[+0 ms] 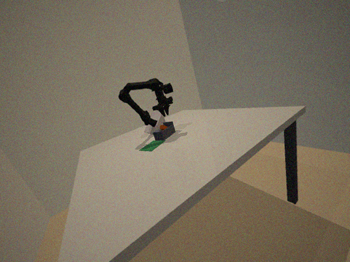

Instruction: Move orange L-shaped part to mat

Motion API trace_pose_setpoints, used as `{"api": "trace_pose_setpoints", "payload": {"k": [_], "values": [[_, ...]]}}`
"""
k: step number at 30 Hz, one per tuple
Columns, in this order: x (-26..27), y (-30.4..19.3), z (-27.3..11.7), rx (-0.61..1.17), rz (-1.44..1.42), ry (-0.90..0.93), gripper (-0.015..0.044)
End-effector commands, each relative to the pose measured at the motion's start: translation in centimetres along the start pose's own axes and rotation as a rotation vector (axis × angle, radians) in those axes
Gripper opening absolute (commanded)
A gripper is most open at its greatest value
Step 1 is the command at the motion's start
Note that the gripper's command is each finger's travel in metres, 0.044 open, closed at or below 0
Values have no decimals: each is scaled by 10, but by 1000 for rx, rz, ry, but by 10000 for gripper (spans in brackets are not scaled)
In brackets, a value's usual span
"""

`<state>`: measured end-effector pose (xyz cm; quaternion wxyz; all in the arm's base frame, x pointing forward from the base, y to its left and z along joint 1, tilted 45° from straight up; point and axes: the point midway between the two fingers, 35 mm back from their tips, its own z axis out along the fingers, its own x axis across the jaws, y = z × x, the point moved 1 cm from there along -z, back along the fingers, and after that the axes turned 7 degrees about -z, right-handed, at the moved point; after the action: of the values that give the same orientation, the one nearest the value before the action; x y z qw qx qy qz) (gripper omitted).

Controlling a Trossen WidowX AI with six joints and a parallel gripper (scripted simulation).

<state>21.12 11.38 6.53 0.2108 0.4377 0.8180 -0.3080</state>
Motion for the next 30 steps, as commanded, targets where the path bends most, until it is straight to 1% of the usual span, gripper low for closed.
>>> {"api": "trace_pose_setpoints", "payload": {"k": [1, 26, 28, 30], "values": [[-2, -4, -6, 12, 5, 3, 180], [-1, -2, -2, 7, 0, 0, 180], [-3, -1, -2, 7, 53, 0, 233], [-9, -1, -3, 7, 173, 1, 280]]}}
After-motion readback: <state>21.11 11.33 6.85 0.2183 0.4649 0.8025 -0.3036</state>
